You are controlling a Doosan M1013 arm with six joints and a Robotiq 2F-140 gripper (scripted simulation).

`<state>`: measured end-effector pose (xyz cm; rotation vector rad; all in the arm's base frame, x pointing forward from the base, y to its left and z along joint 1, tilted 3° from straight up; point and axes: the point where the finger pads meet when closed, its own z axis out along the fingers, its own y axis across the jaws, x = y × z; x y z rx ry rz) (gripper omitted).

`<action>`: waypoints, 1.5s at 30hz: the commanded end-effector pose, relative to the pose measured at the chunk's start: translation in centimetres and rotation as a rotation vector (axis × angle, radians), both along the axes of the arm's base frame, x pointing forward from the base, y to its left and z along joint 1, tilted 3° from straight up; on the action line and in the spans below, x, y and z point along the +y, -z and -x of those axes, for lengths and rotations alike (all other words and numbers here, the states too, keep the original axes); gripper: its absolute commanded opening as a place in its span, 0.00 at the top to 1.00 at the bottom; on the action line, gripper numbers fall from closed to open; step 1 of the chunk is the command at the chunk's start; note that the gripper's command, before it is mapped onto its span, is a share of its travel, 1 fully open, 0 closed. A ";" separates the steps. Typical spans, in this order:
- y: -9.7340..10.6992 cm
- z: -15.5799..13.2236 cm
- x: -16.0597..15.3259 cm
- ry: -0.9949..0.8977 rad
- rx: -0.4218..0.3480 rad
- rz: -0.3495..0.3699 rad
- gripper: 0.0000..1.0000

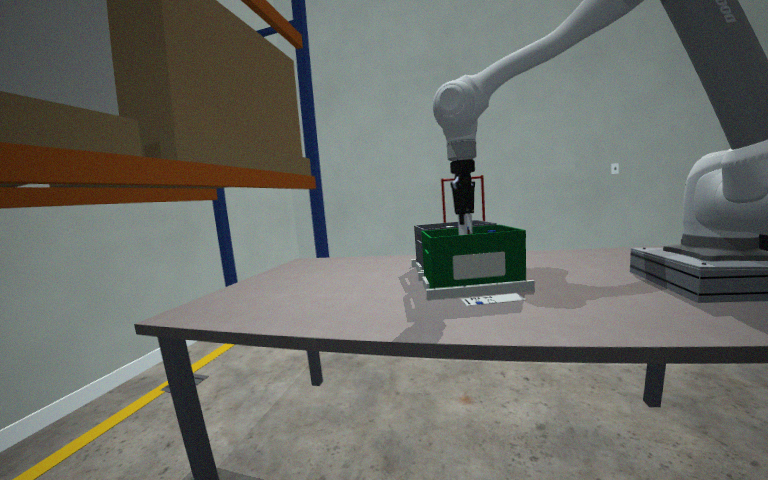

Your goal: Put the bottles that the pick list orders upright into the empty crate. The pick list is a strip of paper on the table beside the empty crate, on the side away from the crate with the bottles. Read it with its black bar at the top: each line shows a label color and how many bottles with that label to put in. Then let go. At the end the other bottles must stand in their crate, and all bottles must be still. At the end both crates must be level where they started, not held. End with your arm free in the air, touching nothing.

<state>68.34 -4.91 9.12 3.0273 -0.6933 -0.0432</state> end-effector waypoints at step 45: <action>1.8 0.1 0.0 0.000 0.000 0.000 1.00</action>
